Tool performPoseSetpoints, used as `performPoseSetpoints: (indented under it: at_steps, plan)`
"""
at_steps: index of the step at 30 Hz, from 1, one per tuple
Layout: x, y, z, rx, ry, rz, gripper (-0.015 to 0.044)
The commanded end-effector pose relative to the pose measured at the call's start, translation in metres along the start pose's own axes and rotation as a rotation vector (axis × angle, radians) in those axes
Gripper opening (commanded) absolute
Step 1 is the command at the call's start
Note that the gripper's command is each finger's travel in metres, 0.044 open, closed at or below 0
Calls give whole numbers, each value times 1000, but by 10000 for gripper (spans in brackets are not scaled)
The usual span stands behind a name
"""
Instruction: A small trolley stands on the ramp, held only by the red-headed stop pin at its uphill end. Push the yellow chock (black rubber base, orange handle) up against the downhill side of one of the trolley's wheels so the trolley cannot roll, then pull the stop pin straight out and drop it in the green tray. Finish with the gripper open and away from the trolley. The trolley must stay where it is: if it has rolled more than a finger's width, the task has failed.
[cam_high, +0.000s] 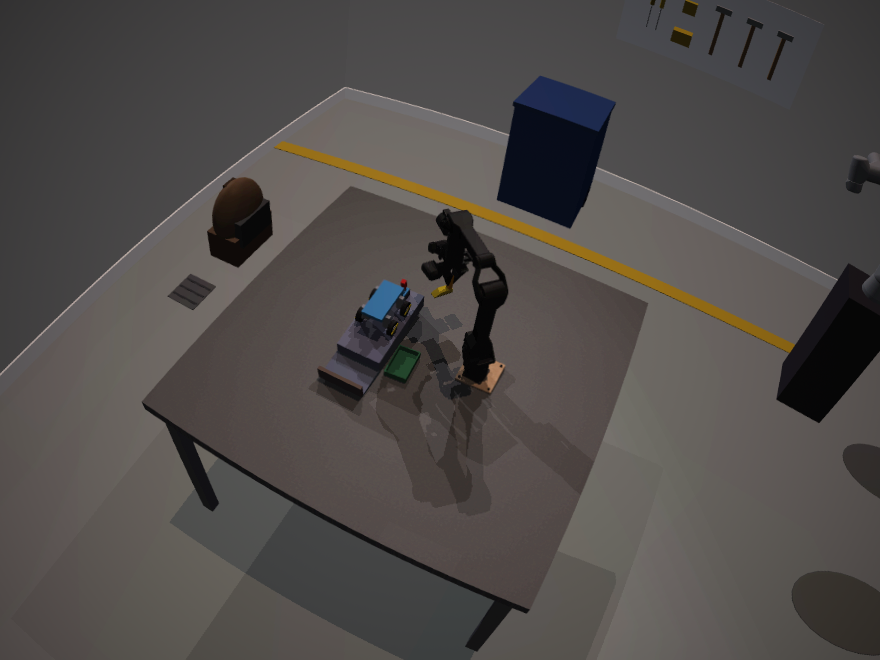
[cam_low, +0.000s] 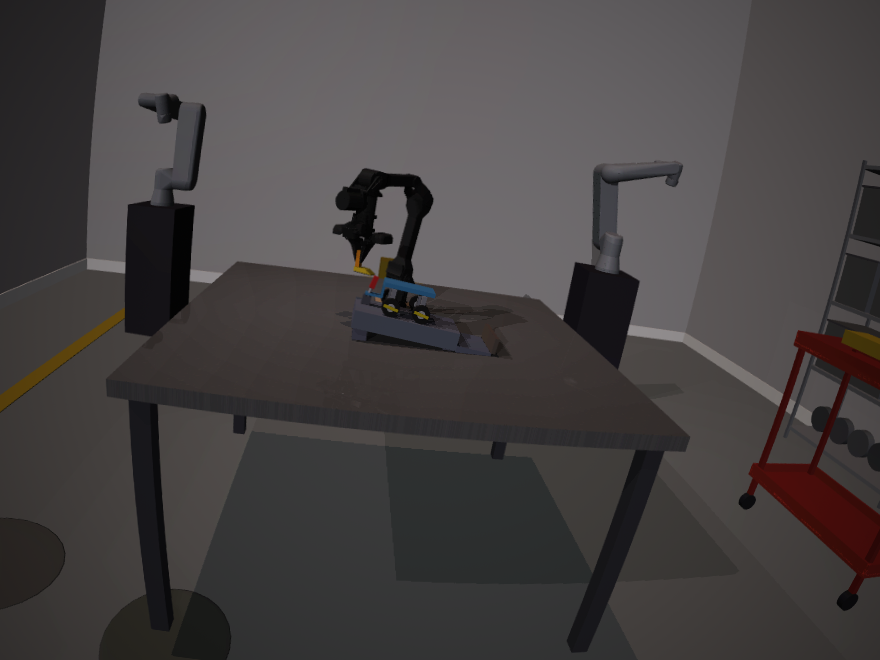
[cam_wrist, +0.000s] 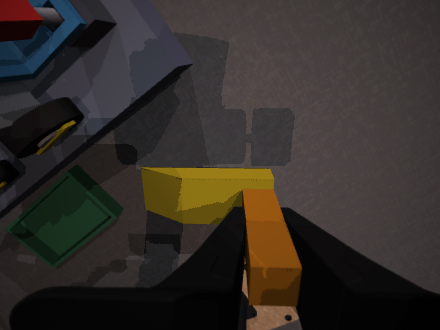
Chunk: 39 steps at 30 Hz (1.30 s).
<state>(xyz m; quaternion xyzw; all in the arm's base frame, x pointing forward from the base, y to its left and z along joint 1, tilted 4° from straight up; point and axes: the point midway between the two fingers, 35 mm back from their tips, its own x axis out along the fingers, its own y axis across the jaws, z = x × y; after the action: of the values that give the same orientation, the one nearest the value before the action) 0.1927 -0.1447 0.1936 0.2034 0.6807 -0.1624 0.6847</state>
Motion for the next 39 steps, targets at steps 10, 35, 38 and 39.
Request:
performPoseSetpoints:
  at_steps: [10, 35, 38, 39]
  plan:
    - [0, 0, 0, -441, 0, 0, 0]
    - [0, 0, 0, -1210, 0, 1, 0]
    - [0, 0, 0, -1314, 0, 1, 0]
    - [0, 0, 0, -1348, 0, 1, 0]
